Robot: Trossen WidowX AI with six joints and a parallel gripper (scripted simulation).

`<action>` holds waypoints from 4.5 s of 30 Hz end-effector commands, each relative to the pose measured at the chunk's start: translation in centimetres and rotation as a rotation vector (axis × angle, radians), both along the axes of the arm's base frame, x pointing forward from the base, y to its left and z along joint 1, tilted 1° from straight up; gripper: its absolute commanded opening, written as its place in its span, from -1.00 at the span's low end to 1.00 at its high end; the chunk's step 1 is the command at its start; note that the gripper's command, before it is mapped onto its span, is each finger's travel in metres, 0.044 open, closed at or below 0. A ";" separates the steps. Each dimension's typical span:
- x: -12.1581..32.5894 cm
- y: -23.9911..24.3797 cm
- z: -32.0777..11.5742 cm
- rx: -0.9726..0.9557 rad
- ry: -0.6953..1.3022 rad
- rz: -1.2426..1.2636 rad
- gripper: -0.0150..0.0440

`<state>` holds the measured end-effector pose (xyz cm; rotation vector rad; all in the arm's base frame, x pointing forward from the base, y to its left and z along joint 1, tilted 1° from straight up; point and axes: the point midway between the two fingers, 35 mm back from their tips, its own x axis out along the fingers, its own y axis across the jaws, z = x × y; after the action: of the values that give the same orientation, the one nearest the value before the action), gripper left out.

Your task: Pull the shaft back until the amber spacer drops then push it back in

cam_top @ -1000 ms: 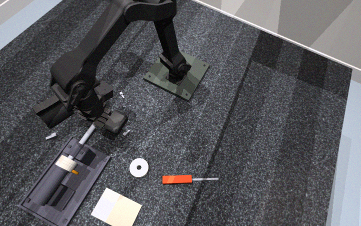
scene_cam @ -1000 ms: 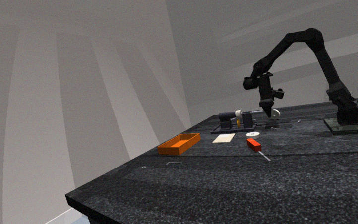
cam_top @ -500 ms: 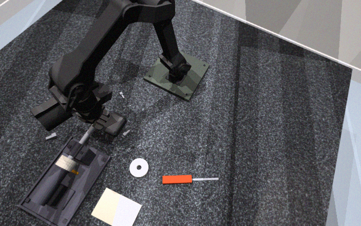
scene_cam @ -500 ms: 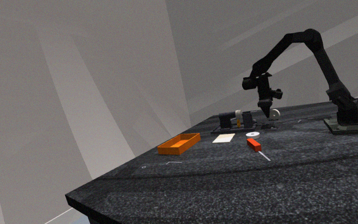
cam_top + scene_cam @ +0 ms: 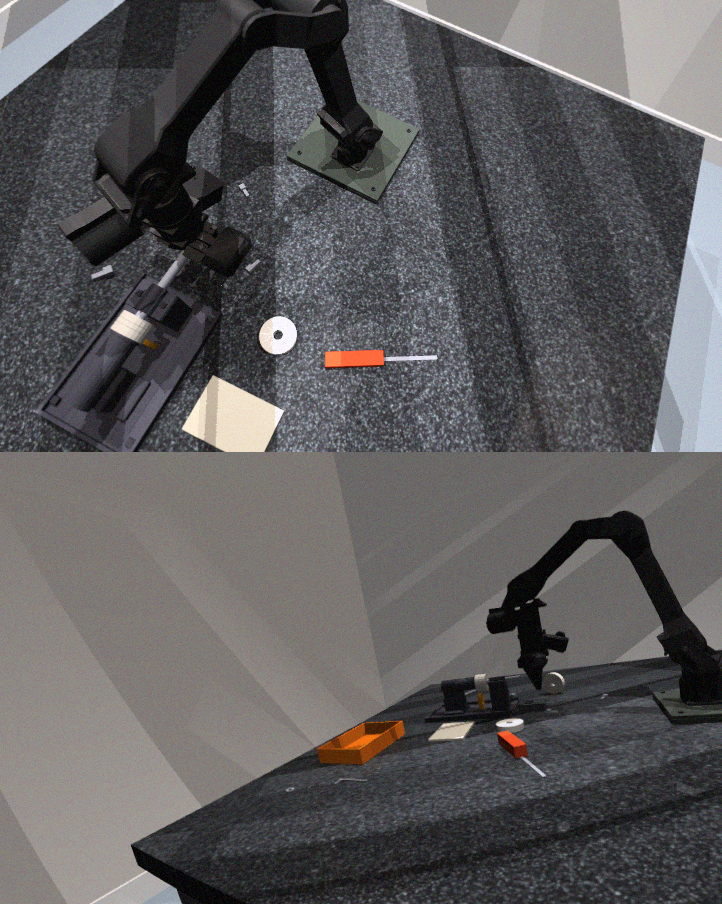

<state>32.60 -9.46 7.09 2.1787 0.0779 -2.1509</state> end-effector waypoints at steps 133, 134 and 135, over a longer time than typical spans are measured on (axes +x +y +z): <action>4.0 0.5 0.1 0.003 -0.005 0.001 -0.49; 4.0 0.5 0.1 0.003 -0.005 0.001 -0.49; 4.0 0.5 0.1 0.003 -0.005 0.001 -0.49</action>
<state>36.41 -9.11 7.21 2.1813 0.0782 -2.1480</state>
